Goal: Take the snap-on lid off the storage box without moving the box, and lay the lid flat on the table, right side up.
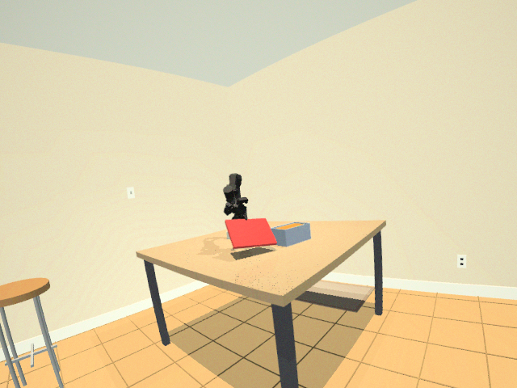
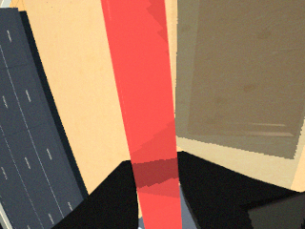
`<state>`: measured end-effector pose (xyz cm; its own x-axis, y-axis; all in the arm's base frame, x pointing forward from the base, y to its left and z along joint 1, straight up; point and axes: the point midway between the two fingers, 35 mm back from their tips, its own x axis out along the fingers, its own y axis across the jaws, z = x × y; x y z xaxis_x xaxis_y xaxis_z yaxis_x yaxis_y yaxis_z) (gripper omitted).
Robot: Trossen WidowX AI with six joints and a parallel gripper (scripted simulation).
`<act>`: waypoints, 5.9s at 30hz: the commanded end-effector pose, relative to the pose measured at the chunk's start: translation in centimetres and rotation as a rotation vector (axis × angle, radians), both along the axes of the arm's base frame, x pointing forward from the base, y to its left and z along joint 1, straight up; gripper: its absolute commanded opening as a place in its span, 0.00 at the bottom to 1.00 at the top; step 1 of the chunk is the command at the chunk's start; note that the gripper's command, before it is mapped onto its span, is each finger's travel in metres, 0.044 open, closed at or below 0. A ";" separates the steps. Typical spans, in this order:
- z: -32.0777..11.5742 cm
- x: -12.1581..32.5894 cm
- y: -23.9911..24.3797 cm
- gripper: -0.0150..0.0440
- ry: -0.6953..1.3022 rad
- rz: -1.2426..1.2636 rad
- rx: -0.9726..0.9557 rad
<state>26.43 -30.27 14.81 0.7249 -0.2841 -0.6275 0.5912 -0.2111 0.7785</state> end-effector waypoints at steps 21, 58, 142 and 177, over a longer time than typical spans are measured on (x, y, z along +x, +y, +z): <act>-1.8 0.1 -0.1 0.25 -0.005 0.004 -0.005; -4.8 0.2 -0.1 0.25 -0.005 0.004 -0.005; -11.6 0.2 -0.3 0.25 -0.005 0.004 -0.004; -11.0 -3.0 0.7 1.00 -0.002 0.004 -0.004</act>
<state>24.09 -29.96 4.00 0.7270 -0.2893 -0.6227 0.5876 -0.2070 0.7822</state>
